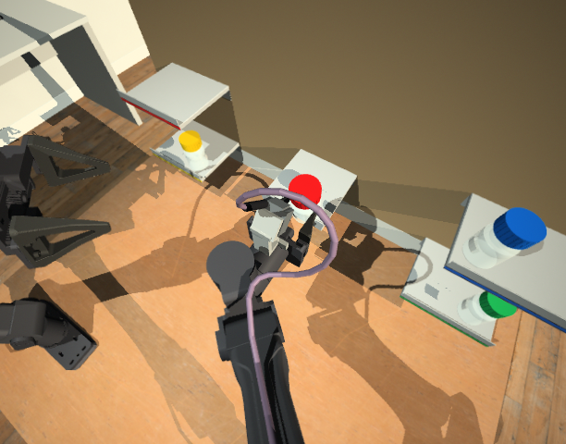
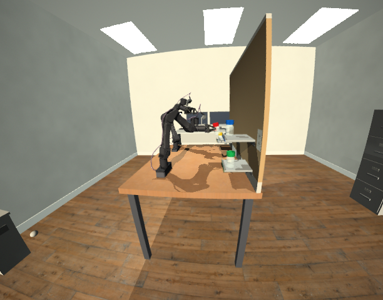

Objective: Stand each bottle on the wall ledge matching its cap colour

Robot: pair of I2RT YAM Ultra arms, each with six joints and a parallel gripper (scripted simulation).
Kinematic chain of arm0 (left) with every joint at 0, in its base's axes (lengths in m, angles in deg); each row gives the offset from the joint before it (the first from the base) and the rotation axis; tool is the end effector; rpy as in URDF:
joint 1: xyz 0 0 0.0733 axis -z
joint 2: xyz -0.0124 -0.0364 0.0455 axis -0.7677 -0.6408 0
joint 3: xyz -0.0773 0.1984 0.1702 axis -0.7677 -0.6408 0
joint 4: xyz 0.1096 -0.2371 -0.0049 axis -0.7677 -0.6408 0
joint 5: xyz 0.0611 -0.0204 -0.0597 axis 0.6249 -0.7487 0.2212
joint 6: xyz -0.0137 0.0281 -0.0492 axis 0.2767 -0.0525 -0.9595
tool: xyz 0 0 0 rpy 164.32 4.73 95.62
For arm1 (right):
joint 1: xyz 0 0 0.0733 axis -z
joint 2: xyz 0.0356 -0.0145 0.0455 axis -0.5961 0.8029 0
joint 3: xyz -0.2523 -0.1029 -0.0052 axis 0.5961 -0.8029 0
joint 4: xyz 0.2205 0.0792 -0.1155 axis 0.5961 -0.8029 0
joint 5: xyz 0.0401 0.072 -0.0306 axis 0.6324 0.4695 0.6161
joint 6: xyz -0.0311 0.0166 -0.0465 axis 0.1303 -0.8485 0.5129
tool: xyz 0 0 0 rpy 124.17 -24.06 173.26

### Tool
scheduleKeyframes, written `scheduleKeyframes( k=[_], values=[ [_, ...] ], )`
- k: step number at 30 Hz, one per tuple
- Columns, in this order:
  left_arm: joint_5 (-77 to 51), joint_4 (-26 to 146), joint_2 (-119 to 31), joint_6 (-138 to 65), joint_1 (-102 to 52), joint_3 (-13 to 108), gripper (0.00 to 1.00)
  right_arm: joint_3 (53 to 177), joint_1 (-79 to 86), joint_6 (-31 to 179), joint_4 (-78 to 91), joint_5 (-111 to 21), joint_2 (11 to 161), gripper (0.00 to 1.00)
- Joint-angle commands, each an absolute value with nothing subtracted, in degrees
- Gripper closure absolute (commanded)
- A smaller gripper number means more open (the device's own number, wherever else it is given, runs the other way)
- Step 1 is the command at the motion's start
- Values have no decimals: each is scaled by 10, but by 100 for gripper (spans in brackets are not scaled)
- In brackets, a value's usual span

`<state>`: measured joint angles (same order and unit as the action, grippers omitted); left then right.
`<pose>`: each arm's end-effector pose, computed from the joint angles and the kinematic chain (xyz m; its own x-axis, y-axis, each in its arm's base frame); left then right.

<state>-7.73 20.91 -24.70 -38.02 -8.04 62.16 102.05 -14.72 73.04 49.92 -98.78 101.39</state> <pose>0.1630 -0.1435 0.4708 -0.2759 0.1722 -0.9456 0.6236 0.7807 -0.0397 0.2680 0.2852 0.2631 -0.0159 0.0017 -0.9999 -0.0331 0.9995 0.0022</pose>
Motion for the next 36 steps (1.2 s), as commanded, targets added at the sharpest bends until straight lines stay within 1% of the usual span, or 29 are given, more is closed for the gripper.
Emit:
scheduleKeyframes(
  k=[1, 9, 11, 19, 24, 36],
  values=[
    [-76, 200, -232, -384, -87, 622, 0, 1054, -164, 725, 478, -1048, 1035, 51],
    [-76, 200, -232, -384, -87, 622, 0, 1074, -182, 717, 477, -1052, 1036, 51],
    [-76, 200, -232, -384, -87, 622, 0, 1076, -179, 710, 452, -1041, 1032, 51],
    [-76, 200, -232, -384, -87, 622, 0, 1050, -147, 681, 315, -872, 966, 51],
    [-76, 200, -232, -384, -87, 622, 0, 1068, -117, 679, 249, -793, 930, 51],
    [-76, 200, -232, -384, -87, 622, 0, 1065, -104, 672, 249, -782, 930, 51]
  ],
)
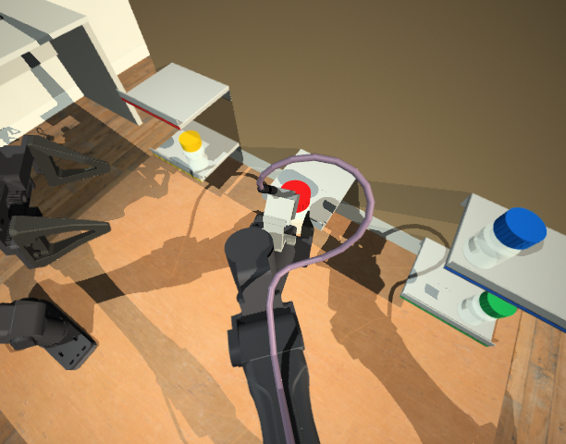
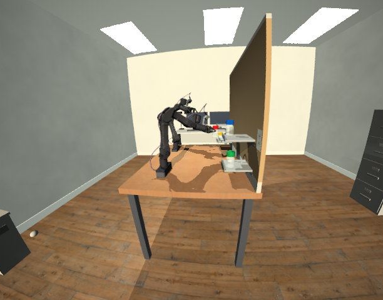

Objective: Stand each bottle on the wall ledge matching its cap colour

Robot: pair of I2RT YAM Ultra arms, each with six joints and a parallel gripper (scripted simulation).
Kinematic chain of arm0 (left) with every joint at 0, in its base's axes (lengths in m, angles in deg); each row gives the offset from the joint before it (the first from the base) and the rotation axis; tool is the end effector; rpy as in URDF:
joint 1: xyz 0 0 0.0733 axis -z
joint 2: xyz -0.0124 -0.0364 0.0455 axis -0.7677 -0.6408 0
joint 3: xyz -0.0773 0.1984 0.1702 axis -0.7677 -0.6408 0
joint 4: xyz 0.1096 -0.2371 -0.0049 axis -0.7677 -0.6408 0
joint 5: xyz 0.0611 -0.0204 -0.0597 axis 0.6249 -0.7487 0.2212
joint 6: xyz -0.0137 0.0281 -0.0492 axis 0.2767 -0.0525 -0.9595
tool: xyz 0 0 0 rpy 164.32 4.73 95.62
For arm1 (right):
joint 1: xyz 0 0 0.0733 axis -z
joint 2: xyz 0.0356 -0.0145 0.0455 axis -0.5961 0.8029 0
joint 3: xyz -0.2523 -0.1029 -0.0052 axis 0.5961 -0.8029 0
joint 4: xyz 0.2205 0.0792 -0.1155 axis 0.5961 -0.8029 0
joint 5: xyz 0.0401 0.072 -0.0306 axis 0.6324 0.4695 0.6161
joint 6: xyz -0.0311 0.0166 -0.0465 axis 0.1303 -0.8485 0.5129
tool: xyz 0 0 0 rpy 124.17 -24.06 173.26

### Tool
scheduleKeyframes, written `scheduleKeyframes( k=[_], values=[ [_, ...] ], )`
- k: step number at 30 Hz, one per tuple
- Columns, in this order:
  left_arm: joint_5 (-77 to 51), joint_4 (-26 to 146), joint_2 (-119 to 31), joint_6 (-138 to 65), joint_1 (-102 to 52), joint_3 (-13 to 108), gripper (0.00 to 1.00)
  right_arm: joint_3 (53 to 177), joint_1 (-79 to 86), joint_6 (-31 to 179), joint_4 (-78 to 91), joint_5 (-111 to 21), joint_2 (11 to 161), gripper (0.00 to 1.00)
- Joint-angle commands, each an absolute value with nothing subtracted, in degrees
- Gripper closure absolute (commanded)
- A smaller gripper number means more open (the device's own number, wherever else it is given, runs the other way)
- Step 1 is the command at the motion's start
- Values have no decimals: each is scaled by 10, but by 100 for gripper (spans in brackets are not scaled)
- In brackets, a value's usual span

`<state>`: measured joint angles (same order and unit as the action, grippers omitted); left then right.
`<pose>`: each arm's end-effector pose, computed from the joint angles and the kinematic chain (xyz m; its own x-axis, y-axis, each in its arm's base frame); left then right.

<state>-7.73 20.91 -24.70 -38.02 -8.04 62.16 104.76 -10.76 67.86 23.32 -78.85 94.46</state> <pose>0.1630 -0.1435 0.4708 -0.2759 0.1722 -0.9456 0.6236 0.7807 -0.0397 0.2706 0.2647 0.2749 -0.2479 -0.1267 -0.9605 -0.2983 0.9532 -0.0488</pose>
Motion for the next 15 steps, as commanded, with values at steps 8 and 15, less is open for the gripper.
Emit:
scheduleKeyframes(
  k=[8, 15],
  values=[
    [-76, 200, -232, -384, -87, 622, 0, 1065, -104, 673, 249, -782, 930, 51],
    [-76, 200, -232, -384, -87, 622, 0, 1112, -102, 675, 194, -779, 915, 51]
  ],
)
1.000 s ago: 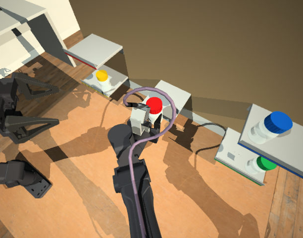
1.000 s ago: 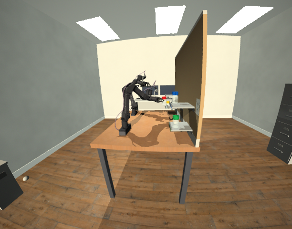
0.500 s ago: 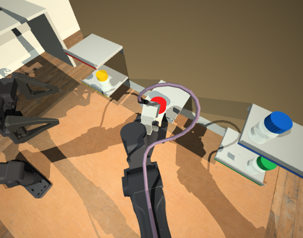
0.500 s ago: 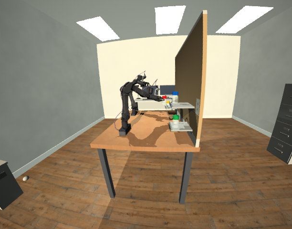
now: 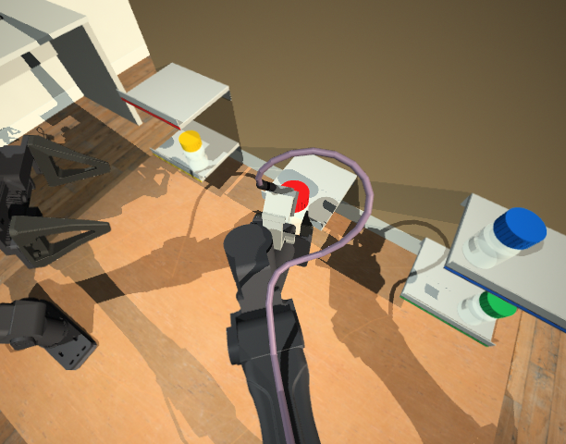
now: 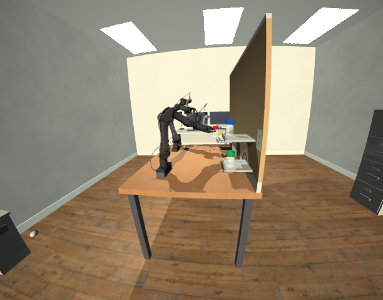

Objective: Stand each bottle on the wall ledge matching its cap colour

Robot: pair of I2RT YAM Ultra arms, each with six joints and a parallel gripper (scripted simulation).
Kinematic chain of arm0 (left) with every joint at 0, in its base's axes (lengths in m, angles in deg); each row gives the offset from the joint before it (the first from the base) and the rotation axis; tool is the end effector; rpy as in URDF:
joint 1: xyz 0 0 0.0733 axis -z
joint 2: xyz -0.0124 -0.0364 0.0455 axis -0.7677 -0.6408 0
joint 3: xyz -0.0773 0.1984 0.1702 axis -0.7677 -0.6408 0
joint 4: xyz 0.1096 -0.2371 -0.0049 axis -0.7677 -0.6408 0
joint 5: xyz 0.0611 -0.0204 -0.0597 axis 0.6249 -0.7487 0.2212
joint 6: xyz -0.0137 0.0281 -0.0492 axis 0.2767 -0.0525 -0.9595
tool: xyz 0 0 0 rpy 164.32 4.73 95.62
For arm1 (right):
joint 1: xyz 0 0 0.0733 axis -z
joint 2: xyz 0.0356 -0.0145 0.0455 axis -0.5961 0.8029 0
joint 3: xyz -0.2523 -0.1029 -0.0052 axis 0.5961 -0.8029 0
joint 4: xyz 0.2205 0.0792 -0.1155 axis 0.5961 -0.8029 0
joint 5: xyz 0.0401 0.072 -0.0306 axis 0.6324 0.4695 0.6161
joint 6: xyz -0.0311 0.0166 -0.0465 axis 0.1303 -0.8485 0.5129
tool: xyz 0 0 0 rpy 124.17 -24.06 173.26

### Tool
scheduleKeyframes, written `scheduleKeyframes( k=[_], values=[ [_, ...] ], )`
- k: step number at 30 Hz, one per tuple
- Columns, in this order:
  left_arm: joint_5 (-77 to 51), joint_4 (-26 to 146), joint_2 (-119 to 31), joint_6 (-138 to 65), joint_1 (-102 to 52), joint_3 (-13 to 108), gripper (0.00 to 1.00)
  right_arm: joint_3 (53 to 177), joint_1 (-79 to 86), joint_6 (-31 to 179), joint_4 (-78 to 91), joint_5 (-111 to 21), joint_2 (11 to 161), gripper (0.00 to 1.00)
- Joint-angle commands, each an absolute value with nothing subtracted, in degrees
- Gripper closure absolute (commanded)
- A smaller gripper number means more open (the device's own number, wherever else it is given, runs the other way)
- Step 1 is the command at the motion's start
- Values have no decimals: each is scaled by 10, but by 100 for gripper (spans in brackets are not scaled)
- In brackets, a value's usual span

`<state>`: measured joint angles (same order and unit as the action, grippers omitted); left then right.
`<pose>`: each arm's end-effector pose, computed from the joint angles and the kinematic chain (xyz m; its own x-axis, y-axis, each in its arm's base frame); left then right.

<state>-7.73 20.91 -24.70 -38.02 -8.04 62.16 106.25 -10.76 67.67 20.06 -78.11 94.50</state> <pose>0.1630 -0.1435 0.4708 -0.2759 0.1722 -0.9456 0.6236 0.7807 -0.0397 0.2710 0.2658 0.2778 -0.2707 -0.1462 -0.9515 -0.3103 0.9489 -0.0575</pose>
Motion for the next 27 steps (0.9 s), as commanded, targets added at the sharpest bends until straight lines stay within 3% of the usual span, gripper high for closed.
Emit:
scheduleKeyframes(
  k=[1, 27],
  values=[
    [-76, 200, -232, -384, -87, 622, 0, 1116, -102, 675, 189, -781, 915, 51],
    [-76, 200, -232, -384, -87, 622, 0, 1200, -67, 689, 233, -734, 1010, 51]
  ],
)
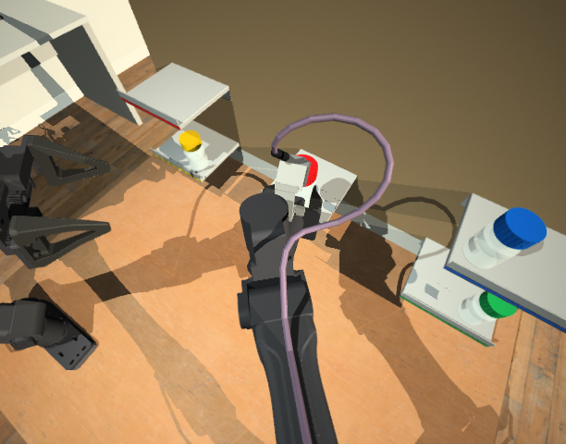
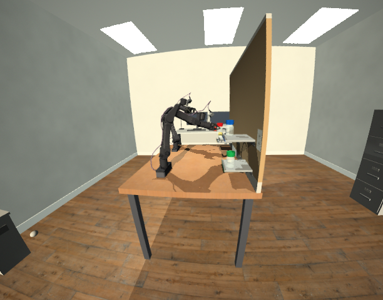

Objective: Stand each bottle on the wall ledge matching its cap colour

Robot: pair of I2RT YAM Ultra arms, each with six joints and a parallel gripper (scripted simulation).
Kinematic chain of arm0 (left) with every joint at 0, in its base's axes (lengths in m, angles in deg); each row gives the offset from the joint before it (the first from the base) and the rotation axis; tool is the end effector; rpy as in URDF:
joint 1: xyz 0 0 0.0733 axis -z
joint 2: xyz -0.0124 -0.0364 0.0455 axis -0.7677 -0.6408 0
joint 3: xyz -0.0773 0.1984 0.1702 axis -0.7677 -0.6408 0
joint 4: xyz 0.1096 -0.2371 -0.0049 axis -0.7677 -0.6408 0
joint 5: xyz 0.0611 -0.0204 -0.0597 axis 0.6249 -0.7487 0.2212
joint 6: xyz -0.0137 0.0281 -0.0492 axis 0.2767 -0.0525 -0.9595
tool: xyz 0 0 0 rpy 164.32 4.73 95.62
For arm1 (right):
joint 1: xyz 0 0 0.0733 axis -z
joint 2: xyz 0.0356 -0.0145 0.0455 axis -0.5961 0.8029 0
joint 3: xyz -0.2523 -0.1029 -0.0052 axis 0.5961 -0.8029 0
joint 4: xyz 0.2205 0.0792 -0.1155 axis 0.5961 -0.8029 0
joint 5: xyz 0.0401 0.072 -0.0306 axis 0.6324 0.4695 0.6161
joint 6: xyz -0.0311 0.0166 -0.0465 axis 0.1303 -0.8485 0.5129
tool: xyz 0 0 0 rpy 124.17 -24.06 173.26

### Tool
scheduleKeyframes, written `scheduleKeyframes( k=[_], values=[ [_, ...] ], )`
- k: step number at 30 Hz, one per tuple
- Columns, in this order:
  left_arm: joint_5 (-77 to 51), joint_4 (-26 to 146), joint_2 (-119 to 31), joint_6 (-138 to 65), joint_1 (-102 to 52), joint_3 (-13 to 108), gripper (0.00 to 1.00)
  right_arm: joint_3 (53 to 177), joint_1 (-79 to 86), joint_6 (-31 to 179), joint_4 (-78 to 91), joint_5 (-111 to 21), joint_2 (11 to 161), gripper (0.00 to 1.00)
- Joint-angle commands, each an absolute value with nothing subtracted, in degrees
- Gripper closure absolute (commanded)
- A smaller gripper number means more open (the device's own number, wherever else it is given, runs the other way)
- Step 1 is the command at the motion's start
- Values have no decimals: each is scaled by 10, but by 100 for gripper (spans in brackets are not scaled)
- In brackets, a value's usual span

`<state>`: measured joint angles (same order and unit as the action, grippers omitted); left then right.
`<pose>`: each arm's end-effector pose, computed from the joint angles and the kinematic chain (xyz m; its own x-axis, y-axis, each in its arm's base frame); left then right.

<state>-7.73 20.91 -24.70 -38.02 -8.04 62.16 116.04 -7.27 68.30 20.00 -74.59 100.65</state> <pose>0.1630 -0.1435 0.4708 -0.2759 0.1722 -0.9456 0.6236 0.7807 -0.0397 0.3104 0.2749 0.2962 -0.2389 -0.1002 -0.9659 -0.3095 0.9506 -0.0221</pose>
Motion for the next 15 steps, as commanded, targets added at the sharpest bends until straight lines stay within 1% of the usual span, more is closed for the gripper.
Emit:
scheduleKeyframes(
  k=[1, 9, 15],
  values=[
    [-76, 200, -232, -384, -87, 622, 0, 1207, -63, 690, 235, -731, 1017, 51],
    [-76, 200, -232, -384, -87, 622, 0, 1256, -48, 689, 238, -721, 1061, 51],
    [-76, 200, -232, -384, -87, 622, 0, 1269, -47, 688, 236, -724, 1072, 51]
  ],
)
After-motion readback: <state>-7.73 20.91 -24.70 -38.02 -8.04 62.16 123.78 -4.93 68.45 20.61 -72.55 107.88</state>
